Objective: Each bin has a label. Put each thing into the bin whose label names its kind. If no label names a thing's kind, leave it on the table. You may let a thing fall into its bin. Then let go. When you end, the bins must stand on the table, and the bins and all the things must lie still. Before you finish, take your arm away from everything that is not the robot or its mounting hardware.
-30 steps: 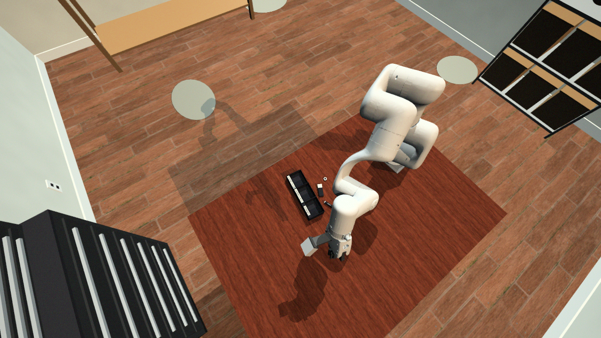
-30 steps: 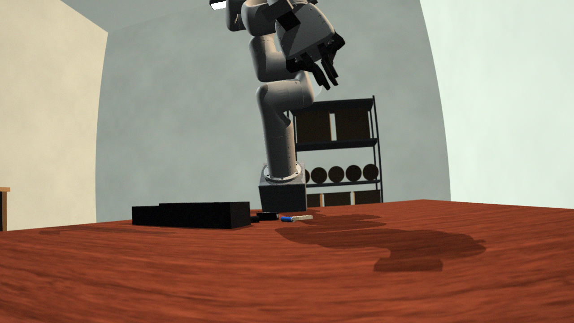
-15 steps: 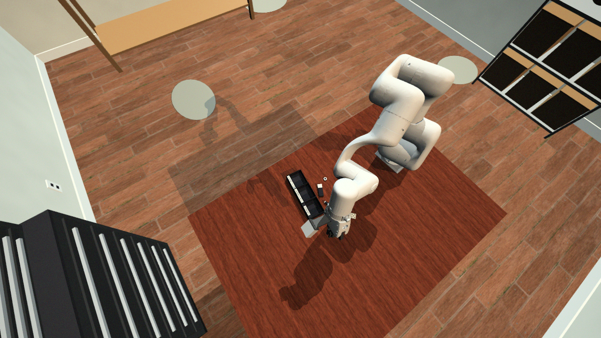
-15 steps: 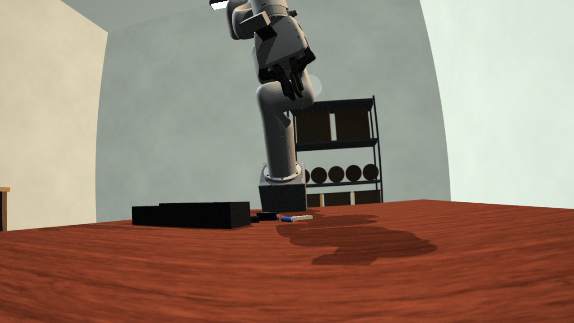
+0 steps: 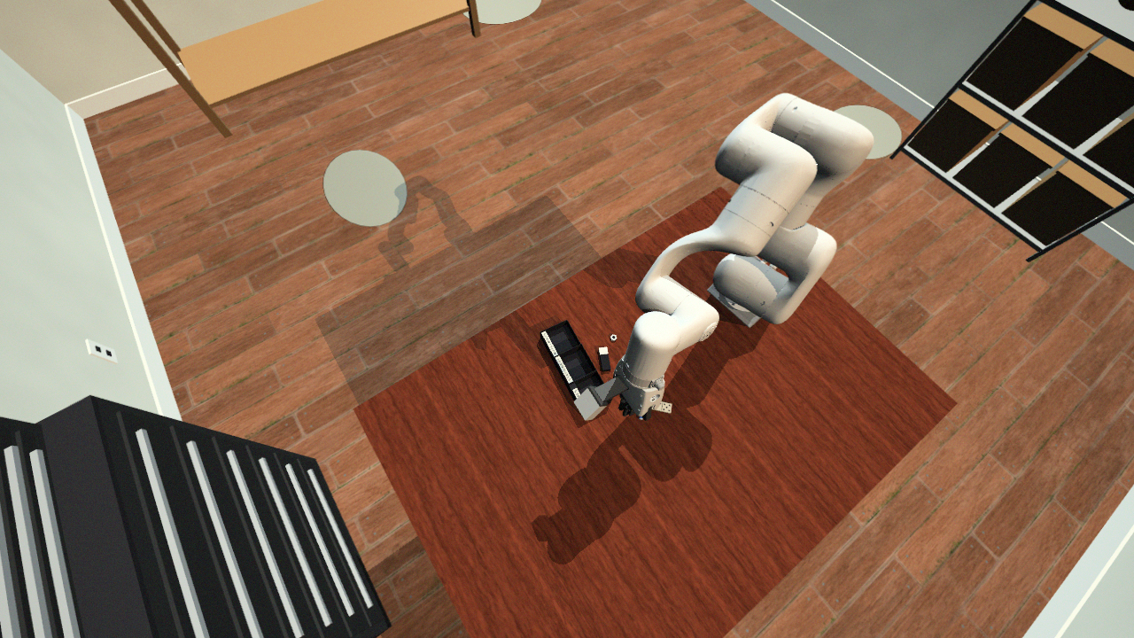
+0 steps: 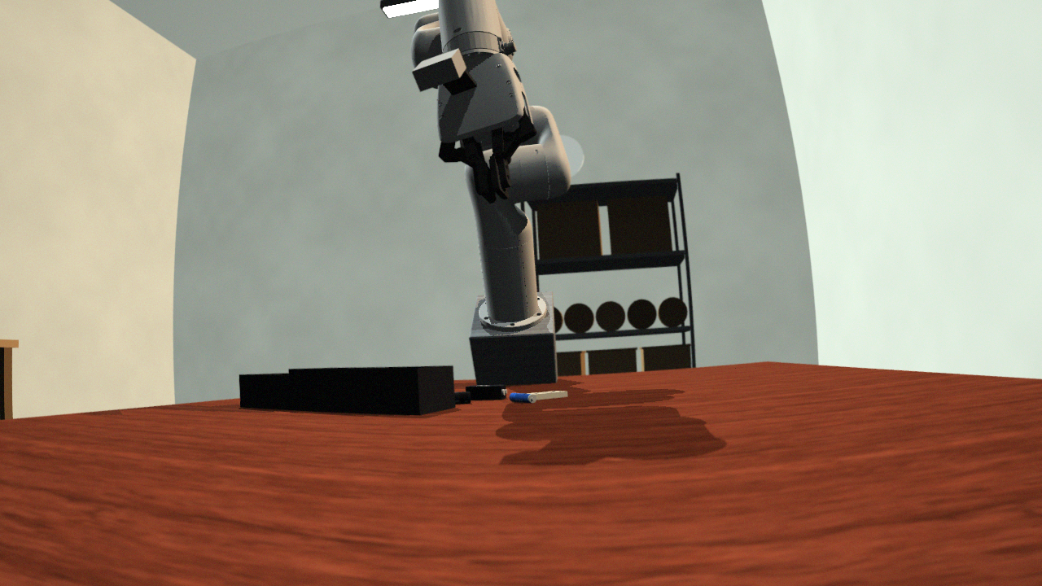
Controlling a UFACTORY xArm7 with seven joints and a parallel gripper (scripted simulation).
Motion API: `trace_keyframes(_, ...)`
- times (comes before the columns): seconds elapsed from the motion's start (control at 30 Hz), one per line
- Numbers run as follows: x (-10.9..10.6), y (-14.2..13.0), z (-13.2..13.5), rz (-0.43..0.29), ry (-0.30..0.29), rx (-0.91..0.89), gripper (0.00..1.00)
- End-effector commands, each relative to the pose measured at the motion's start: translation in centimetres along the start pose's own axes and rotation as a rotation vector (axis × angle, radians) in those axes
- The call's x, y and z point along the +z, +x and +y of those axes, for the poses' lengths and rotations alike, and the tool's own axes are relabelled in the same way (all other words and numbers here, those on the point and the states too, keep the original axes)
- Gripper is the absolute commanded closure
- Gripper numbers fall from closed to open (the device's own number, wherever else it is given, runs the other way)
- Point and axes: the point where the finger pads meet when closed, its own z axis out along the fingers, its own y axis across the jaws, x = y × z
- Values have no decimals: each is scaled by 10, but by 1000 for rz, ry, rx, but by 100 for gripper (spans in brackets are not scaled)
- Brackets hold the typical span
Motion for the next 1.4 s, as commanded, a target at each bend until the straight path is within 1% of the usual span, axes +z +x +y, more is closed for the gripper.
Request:
trace_keyframes(0.0,-5,-16,18,-23,-42,-35,93)
trace_keyframes(0.07,-6,-27,29,-23,-42,-35,93)
trace_keyframes(0.13,-6,-27,29,-23,-42,-35,93)
trace_keyframes(0.17,-7,-33,35,-50,-75,-62,93)
trace_keyframes(0.23,-7,-46,46,-53,-78,-64,93)
trace_keyframes(0.37,-7,-50,50,-53,-78,-64,93)
trace_keyframes(0.4,-7,-57,56,-82,-108,-91,93)
trace_keyframes(0.5,-7,-74,70,-84,-110,-93,93)
trace_keyframes(0.57,-7,-74,70,-84,-110,-93,93)
trace_keyframes(0.6,-7,-81,74,-116,-137,-120,93)
trace_keyframes(0.7,-5,-98,87,-118,-139,-121,93)
trace_keyframes(1.17,-5,-98,87,-118,-139,-121,93)
trace_keyframes(1.27,5,-89,107,-107,-148,29,93)
trace_keyframes(1.37,16,-79,128,-106,-149,47,93)
